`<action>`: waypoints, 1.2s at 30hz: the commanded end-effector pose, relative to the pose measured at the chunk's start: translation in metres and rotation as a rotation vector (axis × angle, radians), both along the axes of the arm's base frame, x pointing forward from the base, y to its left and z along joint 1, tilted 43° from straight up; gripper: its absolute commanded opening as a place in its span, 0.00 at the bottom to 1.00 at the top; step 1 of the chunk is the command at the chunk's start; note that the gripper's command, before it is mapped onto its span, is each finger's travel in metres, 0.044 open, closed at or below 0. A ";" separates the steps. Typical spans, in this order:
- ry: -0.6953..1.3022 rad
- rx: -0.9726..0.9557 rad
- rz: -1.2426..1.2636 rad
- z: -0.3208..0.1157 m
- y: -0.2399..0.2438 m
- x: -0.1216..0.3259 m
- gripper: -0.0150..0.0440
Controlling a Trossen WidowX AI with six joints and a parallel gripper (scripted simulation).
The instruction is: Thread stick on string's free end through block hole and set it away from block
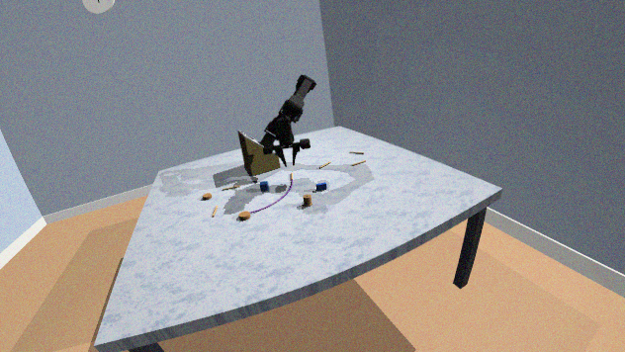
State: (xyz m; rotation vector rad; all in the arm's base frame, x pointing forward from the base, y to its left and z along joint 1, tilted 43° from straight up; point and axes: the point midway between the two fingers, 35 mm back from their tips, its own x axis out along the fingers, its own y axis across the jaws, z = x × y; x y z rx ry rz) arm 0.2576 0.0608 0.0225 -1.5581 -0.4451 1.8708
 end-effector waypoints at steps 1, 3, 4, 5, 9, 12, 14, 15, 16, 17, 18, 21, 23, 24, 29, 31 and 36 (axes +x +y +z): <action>-0.006 -0.001 0.004 0.000 0.000 0.000 0.46; -0.006 -0.001 0.004 0.000 0.000 0.000 0.46; -0.006 -0.001 0.004 0.000 0.000 0.000 0.46; -0.006 -0.001 0.005 -0.001 0.000 0.000 0.46; -0.006 -0.001 0.006 -0.004 0.003 0.000 0.46; -0.007 -0.002 0.007 -0.008 0.007 0.000 0.46; -0.008 -0.002 0.007 -0.011 0.009 0.000 0.46; -0.008 -0.001 0.008 -0.012 0.010 0.000 0.46; -0.008 -0.001 0.008 -0.013 0.011 0.000 0.46; -0.008 -0.001 0.009 -0.014 0.012 0.000 0.46; -0.008 -0.001 0.009 -0.016 0.013 0.000 0.46; -0.009 -0.001 0.010 -0.019 0.017 0.000 0.46; -0.009 -0.001 0.011 -0.022 0.019 0.000 0.46; -0.010 -0.001 0.012 -0.023 0.020 0.000 0.46; -0.011 0.000 0.014 -0.029 0.025 -0.001 0.46; -0.011 0.001 0.015 -0.031 0.028 -0.002 0.46; -0.012 0.002 0.017 -0.037 0.033 -0.003 0.46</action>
